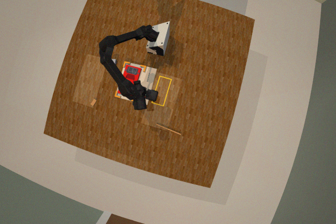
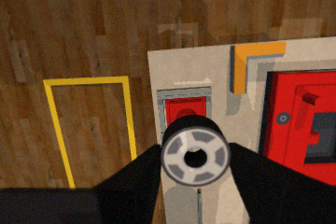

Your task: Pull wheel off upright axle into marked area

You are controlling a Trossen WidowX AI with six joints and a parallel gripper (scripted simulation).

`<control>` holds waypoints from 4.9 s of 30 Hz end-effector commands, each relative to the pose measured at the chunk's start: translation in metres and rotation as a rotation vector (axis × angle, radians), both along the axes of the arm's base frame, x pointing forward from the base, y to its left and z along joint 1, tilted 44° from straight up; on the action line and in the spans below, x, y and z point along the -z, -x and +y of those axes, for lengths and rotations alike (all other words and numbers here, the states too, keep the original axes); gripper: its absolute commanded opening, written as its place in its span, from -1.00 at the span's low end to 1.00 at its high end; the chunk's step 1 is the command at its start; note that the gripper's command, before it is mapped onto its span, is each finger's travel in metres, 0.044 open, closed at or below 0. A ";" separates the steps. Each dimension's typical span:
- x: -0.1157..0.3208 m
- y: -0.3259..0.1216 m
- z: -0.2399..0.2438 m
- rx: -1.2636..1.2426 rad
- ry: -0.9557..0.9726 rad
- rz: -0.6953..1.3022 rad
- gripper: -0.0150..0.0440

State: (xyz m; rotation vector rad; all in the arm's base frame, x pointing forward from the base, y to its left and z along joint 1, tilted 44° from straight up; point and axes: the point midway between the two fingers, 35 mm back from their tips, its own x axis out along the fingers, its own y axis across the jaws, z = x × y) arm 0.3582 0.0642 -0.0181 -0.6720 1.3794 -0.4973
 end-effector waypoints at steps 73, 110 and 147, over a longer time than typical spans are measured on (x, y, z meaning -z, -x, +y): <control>0.040 0.062 0.082 -0.002 -0.012 -0.001 -0.49; 0.118 0.054 0.018 0.008 -0.010 -0.005 -0.40; 0.024 0.149 0.054 -0.002 -0.009 0.004 1.00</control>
